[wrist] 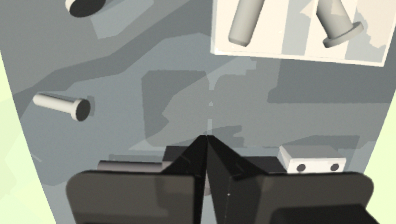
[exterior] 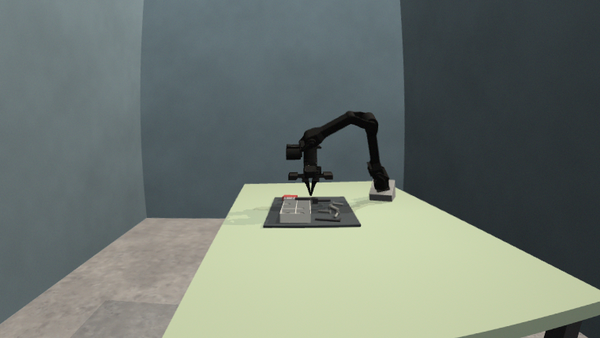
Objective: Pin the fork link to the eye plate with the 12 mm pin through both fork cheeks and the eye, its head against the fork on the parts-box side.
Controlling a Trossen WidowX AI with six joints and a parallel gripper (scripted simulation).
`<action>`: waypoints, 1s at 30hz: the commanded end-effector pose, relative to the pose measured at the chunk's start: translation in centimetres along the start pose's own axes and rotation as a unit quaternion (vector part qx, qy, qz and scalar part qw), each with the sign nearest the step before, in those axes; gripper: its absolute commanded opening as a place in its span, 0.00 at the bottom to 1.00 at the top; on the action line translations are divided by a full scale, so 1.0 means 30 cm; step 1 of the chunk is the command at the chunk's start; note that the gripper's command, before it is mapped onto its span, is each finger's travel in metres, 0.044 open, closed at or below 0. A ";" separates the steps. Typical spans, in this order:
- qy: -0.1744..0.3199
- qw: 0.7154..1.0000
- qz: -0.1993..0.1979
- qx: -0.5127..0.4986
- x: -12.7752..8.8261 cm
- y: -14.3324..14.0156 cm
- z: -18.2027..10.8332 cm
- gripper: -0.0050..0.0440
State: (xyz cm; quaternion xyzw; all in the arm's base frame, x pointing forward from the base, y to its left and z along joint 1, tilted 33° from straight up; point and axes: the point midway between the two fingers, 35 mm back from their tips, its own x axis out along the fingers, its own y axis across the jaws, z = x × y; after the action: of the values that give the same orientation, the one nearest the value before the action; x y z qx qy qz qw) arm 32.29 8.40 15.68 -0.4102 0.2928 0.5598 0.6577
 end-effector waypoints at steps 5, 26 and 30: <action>0.000 1.000 -0.024 -0.010 -0.045 -0.021 0.026 0.00; 0.002 1.000 -0.007 -0.002 0.008 -0.004 0.009 0.00; 0.002 1.000 -0.005 -0.001 0.022 -0.003 0.006 0.00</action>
State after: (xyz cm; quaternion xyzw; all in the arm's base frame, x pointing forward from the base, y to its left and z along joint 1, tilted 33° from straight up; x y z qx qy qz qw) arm 32.45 8.79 15.46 -0.4128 0.2900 0.5579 0.6590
